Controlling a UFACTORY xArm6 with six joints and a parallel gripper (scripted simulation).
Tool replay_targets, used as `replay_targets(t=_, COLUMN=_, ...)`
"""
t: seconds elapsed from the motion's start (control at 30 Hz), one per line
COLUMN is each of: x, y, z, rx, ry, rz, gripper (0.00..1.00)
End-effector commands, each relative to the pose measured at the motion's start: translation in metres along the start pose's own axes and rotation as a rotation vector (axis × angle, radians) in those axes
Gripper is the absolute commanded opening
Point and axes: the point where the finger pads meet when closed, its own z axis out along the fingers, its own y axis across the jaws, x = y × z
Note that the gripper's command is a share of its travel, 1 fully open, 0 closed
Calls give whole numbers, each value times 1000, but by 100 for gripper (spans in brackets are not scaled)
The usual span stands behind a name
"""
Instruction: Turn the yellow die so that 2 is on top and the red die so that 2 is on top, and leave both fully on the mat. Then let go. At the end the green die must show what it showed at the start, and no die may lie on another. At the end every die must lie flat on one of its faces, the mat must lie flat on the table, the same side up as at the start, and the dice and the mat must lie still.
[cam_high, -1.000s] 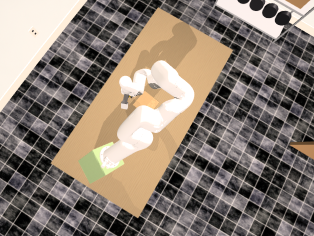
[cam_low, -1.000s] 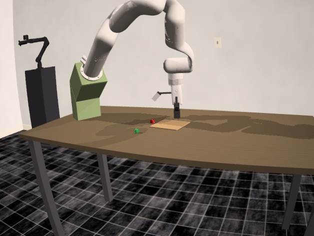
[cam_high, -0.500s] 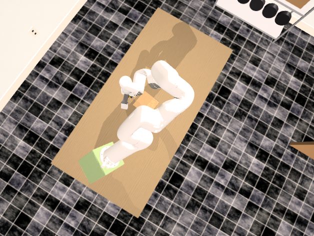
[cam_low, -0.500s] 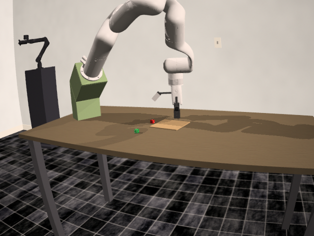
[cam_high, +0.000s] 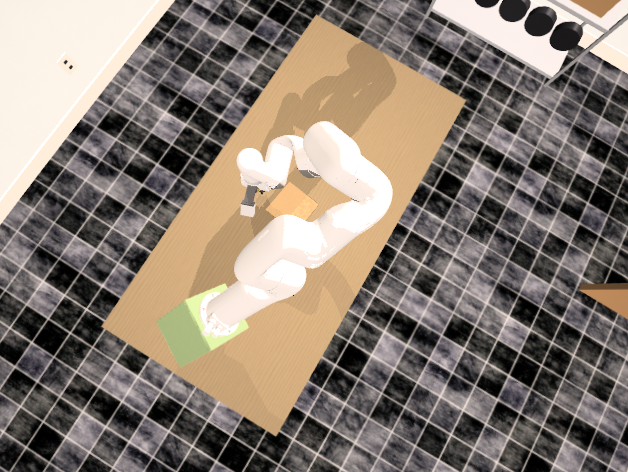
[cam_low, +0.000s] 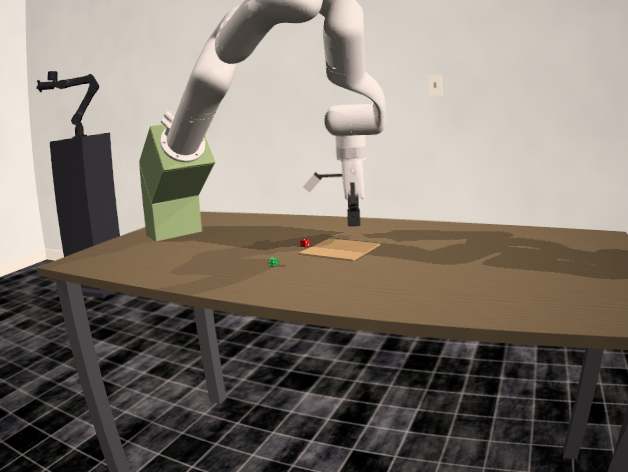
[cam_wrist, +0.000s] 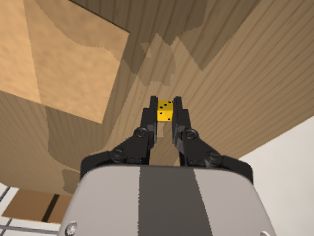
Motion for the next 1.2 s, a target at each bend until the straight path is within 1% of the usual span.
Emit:
replay_targets(t=0.0, x=0, y=0, z=-25, rx=0, ry=0, rz=0, gripper=11)
replay_targets(t=0.13, x=0, y=0, z=-54, rx=0, ry=0, rz=0, gripper=11)
replay_targets(t=0.27, x=0, y=0, z=-70, rx=0, ry=0, rz=0, gripper=11)
replay_targets(t=0.37, x=0, y=0, z=-74, rx=0, ry=0, rz=0, gripper=11)
replay_targets(t=0.7, x=0, y=-1, z=-74, rx=0, ry=0, rz=2, gripper=11)
replay_targets(t=0.73, x=1, y=-7, z=-73, rx=-1, ry=2, rz=13, gripper=11)
replay_targets(t=0.77, x=4, y=-18, z=-73, rx=-3, ry=4, rz=38, gripper=11)
replay_targets(t=0.83, x=18, y=-56, z=-73, rx=-7, ry=7, rz=123, gripper=11)
replay_targets(t=0.87, x=18, y=-56, z=-73, rx=-7, ry=7, rz=123, gripper=11)
replay_targets(t=0.9, x=27, y=-77, z=-74, rx=-6, ry=6, rz=172, gripper=11)
replay_targets(t=0.93, x=27, y=-77, z=-74, rx=-6, ry=6, rz=172, gripper=11)
replay_targets(t=0.97, x=37, y=-94, z=-75, rx=-4, ry=4, rz=217, gripper=11)
replay_targets(t=1.03, x=37, y=-94, z=-75, rx=-4, ry=4, rz=217, gripper=11)
replay_targets(t=1.1, x=51, y=-115, z=-78, rx=1, ry=-2, rz=275, gripper=11)
replay_targets(t=1.17, x=54, y=-119, z=-78, rx=3, ry=-3, rz=287, gripper=11)
